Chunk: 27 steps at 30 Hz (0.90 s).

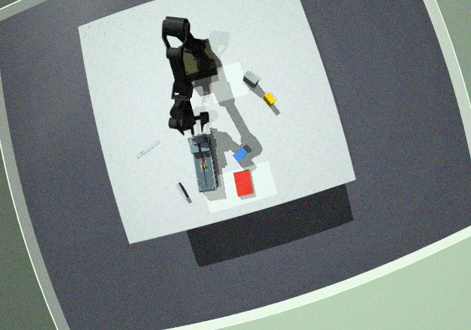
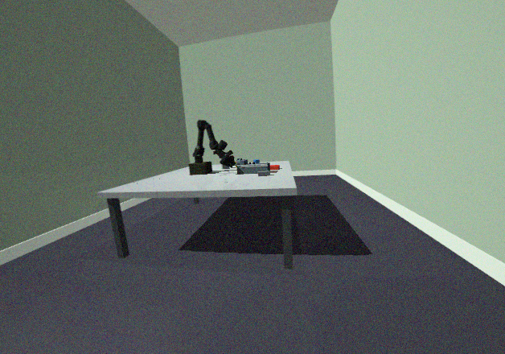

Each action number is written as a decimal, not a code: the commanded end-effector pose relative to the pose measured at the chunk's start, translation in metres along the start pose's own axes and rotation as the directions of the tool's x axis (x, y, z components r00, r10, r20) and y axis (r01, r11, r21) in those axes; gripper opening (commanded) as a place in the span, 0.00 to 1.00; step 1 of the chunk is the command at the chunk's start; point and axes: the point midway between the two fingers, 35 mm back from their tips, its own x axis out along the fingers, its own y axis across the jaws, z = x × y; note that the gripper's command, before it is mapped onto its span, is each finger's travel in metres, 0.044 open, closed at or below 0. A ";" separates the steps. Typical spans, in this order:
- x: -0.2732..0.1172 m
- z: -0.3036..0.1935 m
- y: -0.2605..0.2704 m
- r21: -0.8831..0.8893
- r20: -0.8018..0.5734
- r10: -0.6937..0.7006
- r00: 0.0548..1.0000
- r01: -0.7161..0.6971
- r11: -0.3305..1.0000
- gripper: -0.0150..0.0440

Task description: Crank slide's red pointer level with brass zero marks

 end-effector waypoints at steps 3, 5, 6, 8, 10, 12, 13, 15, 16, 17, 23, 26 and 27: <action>0.005 -0.009 0.001 -0.002 -0.009 0.001 1.000 -0.001 1.000 1.00; 0.005 -0.009 0.001 -0.002 -0.009 0.001 1.000 -0.001 1.000 0.91; 0.005 -0.009 0.001 -0.002 -0.009 0.001 1.000 -0.001 1.000 0.87; 0.005 -0.009 0.001 -0.002 -0.009 0.001 1.000 -0.001 1.000 0.78; 0.005 -0.009 0.001 -0.002 -0.009 0.001 1.000 -0.001 1.000 0.69; 0.005 -0.009 0.001 -0.002 -0.009 0.001 1.000 -0.001 1.000 0.60; 0.005 -0.009 0.001 -0.002 -0.009 0.001 1.000 -0.001 1.000 0.56; 0.005 -0.009 0.001 -0.002 -0.009 0.001 1.000 -0.001 1.000 0.47; 0.005 -0.009 0.001 -0.002 -0.009 0.001 1.000 -0.001 1.000 0.42; 0.005 -0.009 0.001 -0.002 -0.009 0.001 1.000 -0.001 1.000 0.38; 0.005 -0.009 0.001 -0.002 -0.009 0.001 1.000 -0.001 1.000 0.25; 0.005 -0.009 0.001 -0.002 -0.009 0.001 1.000 -0.001 1.000 0.25; 0.005 -0.009 0.001 -0.002 -0.009 0.001 1.000 -0.001 1.000 0.25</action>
